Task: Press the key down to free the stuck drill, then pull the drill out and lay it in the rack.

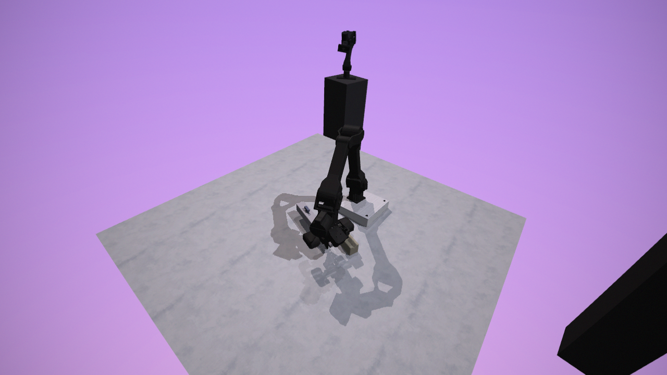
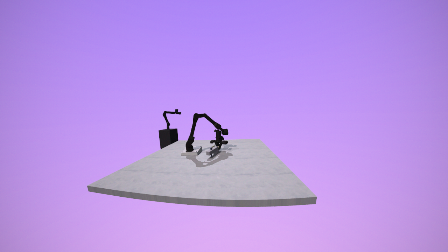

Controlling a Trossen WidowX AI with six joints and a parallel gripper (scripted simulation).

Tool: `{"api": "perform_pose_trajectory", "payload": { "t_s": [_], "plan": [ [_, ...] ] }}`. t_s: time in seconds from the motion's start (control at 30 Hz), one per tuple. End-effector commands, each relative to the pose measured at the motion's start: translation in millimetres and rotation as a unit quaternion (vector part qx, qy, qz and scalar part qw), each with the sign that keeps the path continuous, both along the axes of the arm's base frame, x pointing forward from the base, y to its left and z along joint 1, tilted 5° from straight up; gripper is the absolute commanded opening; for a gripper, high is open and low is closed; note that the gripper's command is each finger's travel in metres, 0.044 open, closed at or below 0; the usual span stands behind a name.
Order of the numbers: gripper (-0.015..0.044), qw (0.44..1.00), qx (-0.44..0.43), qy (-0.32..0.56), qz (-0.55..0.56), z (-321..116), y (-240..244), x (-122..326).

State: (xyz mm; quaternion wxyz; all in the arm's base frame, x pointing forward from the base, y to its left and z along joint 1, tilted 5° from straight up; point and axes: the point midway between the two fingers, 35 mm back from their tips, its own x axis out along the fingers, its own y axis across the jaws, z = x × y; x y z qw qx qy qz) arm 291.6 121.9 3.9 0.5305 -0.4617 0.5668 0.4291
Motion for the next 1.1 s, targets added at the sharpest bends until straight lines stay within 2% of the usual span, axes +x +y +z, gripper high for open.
{"api": "perform_pose_trajectory", "payload": {
  "t_s": [0.0, 1.07],
  "plan": [
    [0.0, 1.0, 0.001, 0.0, 0.0, -1, 4, 1],
    [0.0, 1.0, 0.002, -0.001, 0.0, -5, 48, 9]
  ]
}}
